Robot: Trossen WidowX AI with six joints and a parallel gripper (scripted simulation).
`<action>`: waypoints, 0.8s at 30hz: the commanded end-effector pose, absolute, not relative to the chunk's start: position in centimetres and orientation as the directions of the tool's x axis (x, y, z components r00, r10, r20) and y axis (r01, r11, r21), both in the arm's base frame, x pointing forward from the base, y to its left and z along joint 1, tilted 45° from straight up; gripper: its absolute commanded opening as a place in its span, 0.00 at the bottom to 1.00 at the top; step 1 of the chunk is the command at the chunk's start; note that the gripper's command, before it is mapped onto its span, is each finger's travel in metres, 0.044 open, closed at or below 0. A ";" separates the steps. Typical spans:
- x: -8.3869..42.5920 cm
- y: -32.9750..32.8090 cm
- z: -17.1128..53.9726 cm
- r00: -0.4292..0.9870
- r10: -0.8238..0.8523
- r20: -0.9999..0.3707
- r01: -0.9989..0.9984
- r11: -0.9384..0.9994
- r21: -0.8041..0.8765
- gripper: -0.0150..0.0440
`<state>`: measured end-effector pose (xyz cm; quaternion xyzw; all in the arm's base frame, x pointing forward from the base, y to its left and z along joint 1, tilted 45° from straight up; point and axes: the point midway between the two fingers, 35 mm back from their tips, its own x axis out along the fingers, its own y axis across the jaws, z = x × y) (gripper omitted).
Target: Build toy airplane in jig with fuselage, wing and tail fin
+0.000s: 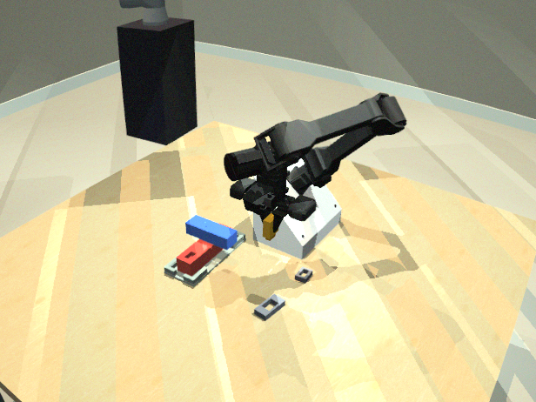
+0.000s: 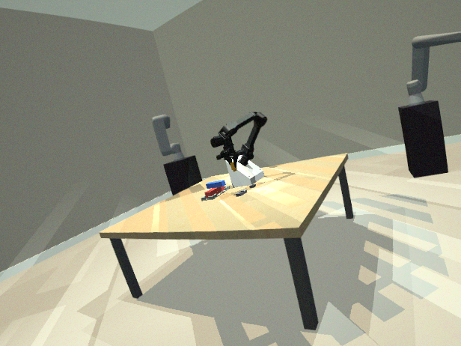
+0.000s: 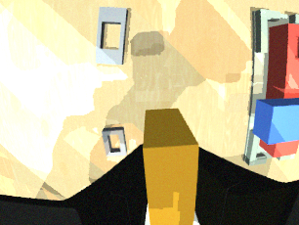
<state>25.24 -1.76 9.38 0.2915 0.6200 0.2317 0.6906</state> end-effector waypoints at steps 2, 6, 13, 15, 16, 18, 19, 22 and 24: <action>26.1 -2.8 8.5 0.125 0.678 -0.724 0.040 0.726 0.687 0.25; 26.7 -3.4 7.7 0.125 0.678 -0.725 0.041 0.726 0.686 0.25; 27.7 -4.6 6.4 0.126 0.677 -0.725 0.043 0.726 0.686 0.25; 27.9 -4.9 6.0 0.124 0.679 -0.724 0.051 0.724 0.688 0.25; 28.0 -5.0 5.8 0.123 0.680 -0.723 0.055 0.723 0.689 0.25; 28.1 -5.3 5.4 0.121 0.681 -0.722 0.062 0.721 0.690 0.25; 28.2 -5.5 5.1 0.120 0.682 -0.722 0.066 0.720 0.691 0.25; 28.4 -5.9 4.5 0.118 0.684 -0.720 0.078 0.716 0.693 0.25; 28.6 -6.2 4.1 0.117 0.685 -0.719 0.081 0.715 0.694 0.25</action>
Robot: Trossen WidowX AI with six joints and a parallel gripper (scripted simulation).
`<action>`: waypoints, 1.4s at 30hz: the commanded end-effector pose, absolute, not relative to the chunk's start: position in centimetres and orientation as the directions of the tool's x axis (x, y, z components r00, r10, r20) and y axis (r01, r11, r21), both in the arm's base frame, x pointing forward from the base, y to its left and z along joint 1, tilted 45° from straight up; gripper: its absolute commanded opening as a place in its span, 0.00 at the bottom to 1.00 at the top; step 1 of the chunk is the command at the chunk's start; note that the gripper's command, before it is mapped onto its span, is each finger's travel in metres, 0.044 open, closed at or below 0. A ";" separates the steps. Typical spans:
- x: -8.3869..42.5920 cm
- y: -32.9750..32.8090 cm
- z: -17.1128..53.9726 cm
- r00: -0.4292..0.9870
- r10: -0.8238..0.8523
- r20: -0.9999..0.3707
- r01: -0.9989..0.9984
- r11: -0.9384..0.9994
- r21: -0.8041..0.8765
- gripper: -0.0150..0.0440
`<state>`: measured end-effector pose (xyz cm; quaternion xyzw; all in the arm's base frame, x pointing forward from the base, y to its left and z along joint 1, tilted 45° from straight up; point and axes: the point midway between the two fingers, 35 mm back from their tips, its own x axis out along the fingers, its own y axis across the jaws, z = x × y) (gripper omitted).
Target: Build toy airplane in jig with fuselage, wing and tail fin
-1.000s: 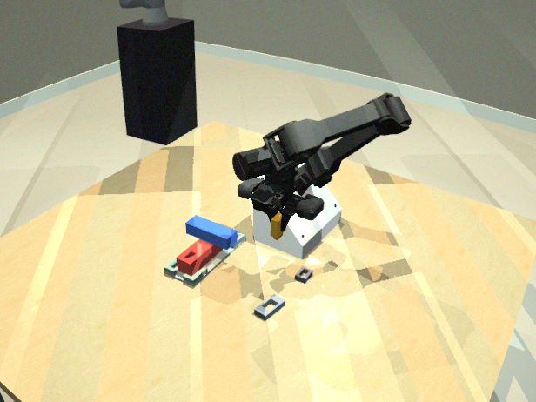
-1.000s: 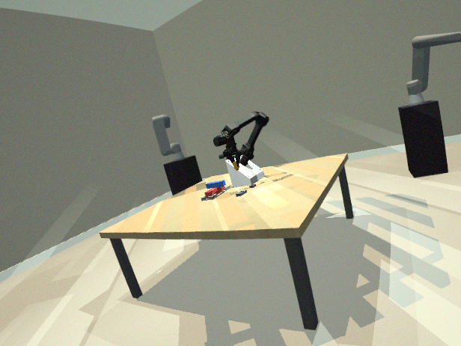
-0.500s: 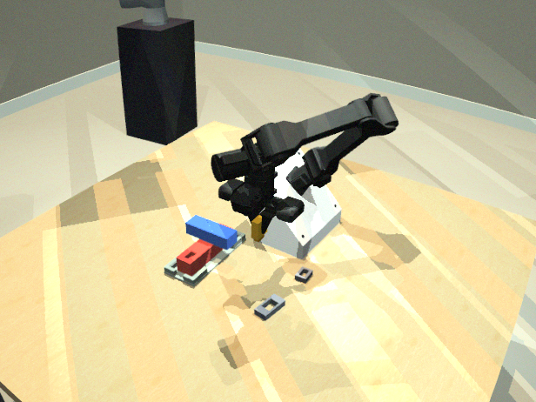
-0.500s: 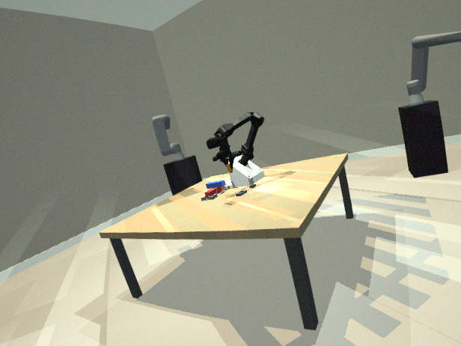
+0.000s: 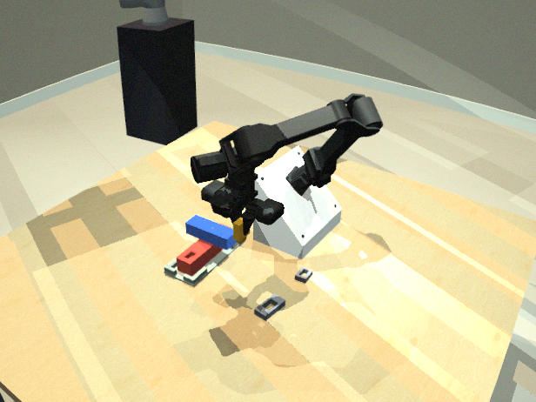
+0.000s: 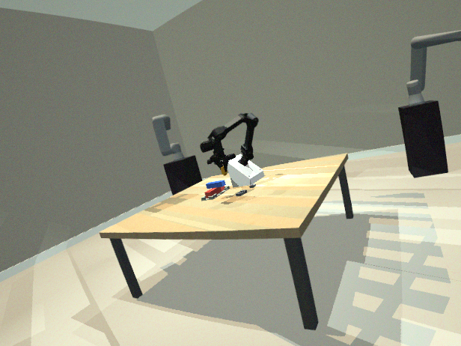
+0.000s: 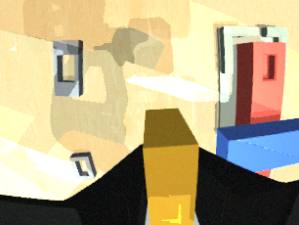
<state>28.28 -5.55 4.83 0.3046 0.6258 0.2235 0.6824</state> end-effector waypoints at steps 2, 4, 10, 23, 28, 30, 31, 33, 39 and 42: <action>28.8 -6.5 3.6 0.118 0.684 -0.720 0.080 0.716 0.694 0.25; 29.1 -6.9 3.2 0.118 0.684 -0.720 0.079 0.716 0.694 0.25; 29.6 -7.8 1.7 0.120 0.683 -0.720 0.076 0.717 0.693 0.25; 30.6 -9.9 -1.7 0.123 0.682 -0.721 0.068 0.719 0.692 0.25; 30.9 -10.7 -3.1 0.124 0.682 -0.721 0.063 0.720 0.692 0.25; 30.9 -10.9 -3.7 0.124 0.682 -0.721 0.061 0.720 0.691 0.25; 31.0 -11.1 -3.9 0.124 0.682 -0.721 0.060 0.720 0.691 0.25; 31.0 -11.4 -4.5 0.125 0.682 -0.721 0.058 0.720 0.691 0.25; 31.2 -12.2 -6.3 0.126 0.682 -0.721 0.053 0.721 0.691 0.25; 31.2 -12.5 -7.0 0.126 0.682 -0.721 0.050 0.721 0.691 0.25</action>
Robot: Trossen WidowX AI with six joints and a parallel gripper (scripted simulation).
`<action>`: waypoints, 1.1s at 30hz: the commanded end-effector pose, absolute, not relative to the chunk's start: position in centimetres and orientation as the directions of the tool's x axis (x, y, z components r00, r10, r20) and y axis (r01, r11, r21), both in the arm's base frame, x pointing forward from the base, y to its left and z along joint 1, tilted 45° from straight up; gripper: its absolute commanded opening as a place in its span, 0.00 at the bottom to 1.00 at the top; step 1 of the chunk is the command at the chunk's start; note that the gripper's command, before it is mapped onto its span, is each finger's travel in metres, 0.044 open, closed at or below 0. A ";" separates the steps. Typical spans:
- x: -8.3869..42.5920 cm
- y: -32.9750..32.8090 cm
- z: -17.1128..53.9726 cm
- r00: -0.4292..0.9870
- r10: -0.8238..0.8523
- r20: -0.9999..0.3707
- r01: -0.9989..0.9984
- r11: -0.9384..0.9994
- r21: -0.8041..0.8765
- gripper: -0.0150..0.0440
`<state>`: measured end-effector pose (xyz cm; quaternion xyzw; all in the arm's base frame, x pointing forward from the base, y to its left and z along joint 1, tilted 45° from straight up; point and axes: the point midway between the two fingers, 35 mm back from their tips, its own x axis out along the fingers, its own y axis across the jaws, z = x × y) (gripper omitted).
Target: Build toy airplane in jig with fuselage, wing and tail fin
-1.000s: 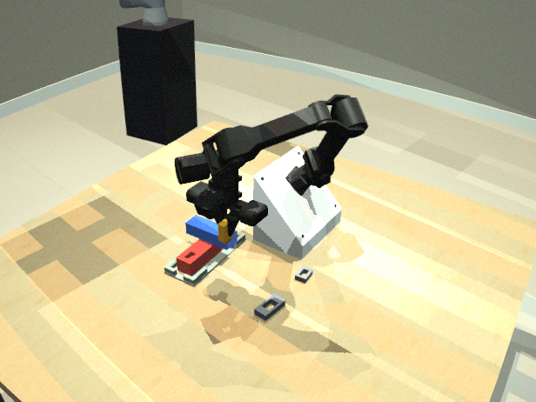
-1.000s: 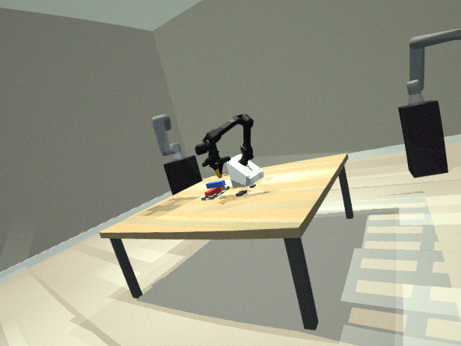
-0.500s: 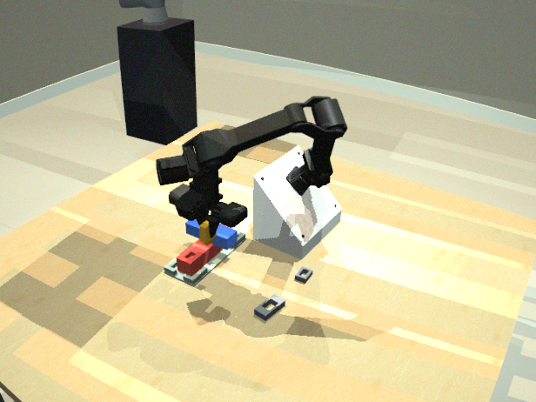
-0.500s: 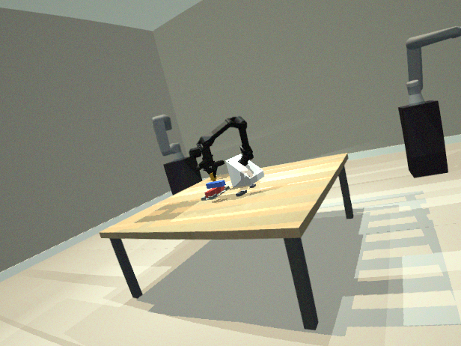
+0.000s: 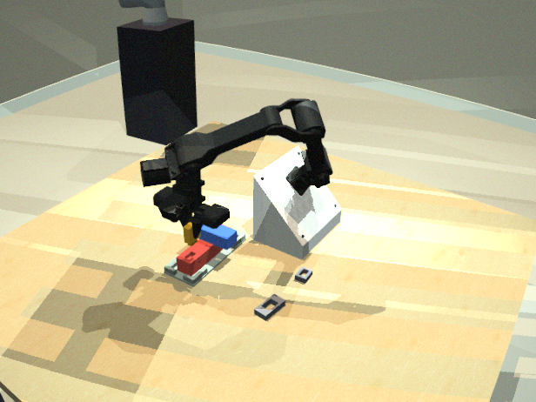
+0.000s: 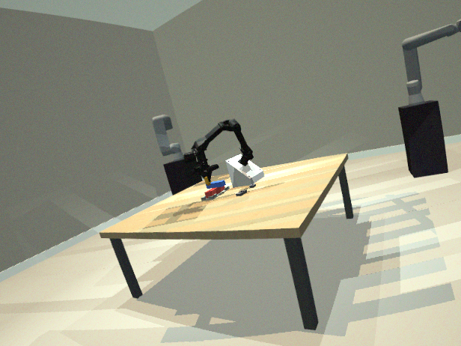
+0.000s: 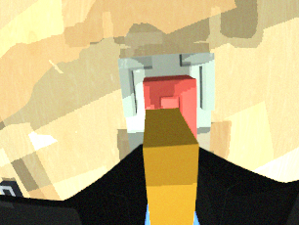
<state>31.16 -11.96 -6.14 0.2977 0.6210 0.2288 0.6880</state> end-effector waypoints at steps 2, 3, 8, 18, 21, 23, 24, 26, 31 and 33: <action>31.2 -12.5 -7.0 0.126 0.682 -0.721 0.050 0.721 0.691 0.30; 31.2 -12.5 -7.0 0.126 0.682 -0.721 0.050 0.721 0.691 0.34; 31.2 -12.5 -7.0 0.126 0.682 -0.721 0.050 0.721 0.691 0.37; 31.2 -12.5 -7.0 0.126 0.682 -0.721 0.050 0.721 0.691 0.37; 31.2 -12.5 -7.0 0.126 0.682 -0.721 0.050 0.721 0.691 0.37; 31.2 -12.6 -7.1 0.126 0.682 -0.721 0.050 0.721 0.691 0.37; 31.2 -12.6 -7.1 0.126 0.682 -0.721 0.050 0.721 0.691 0.37; 31.2 -12.6 -7.1 0.126 0.682 -0.721 0.050 0.721 0.691 0.37; 31.4 -12.1 -7.6 0.127 0.682 -0.721 0.050 0.721 0.691 0.37; 31.4 -11.9 -7.9 0.127 0.682 -0.721 0.050 0.721 0.691 0.37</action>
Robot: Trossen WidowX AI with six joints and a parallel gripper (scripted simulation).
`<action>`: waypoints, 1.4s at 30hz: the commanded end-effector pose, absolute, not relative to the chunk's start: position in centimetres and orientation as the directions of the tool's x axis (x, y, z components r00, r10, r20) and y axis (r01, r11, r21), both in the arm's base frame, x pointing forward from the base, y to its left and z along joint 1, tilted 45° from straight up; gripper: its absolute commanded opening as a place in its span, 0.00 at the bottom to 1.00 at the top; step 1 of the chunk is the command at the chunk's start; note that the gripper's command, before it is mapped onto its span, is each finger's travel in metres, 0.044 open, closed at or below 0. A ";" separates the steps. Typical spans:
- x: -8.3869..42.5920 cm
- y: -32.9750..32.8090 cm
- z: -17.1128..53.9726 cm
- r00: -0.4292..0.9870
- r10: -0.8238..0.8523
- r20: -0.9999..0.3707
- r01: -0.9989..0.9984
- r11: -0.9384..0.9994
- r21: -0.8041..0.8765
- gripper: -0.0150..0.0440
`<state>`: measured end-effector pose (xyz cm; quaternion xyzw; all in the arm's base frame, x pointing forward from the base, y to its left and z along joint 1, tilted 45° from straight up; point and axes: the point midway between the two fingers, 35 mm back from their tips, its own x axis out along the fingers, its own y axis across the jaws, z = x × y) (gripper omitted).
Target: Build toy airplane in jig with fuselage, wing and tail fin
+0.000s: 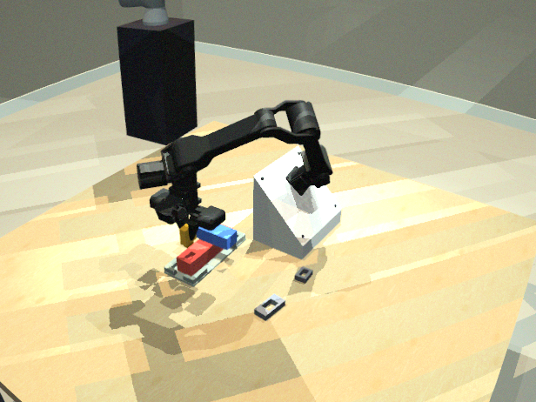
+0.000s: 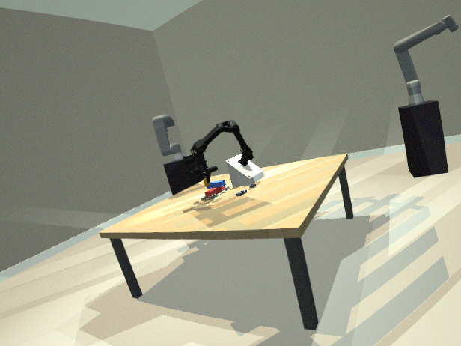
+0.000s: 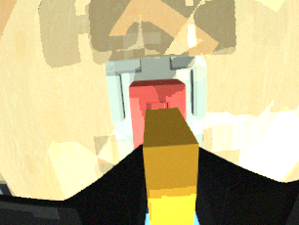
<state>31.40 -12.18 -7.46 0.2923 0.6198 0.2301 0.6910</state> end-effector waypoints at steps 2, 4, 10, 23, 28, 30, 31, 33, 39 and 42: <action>31.5 -11.7 -8.1 0.127 0.682 -0.721 0.050 0.721 0.691 0.37; 31.5 -11.5 -8.4 0.127 0.682 -0.721 0.050 0.721 0.691 0.37; 31.6 -10.8 -9.0 0.127 0.682 -0.720 0.050 0.721 0.691 0.37; 31.8 -9.8 -9.8 0.122 0.682 -0.721 0.043 0.722 0.690 0.39; 31.8 -9.8 -9.8 0.122 0.682 -0.721 0.043 0.722 0.690 0.30; 31.8 -9.8 -9.8 0.122 0.682 -0.721 0.043 0.722 0.690 0.25; 31.8 -9.8 -9.8 0.122 0.682 -0.721 0.043 0.722 0.690 0.25; 31.8 -9.8 -9.8 0.122 0.682 -0.721 0.043 0.722 0.690 0.30; 31.8 -9.8 -9.8 0.122 0.682 -0.721 0.043 0.722 0.690 0.57; 31.8 -9.8 -9.8 0.122 0.682 -0.721 0.043 0.722 0.690 0.69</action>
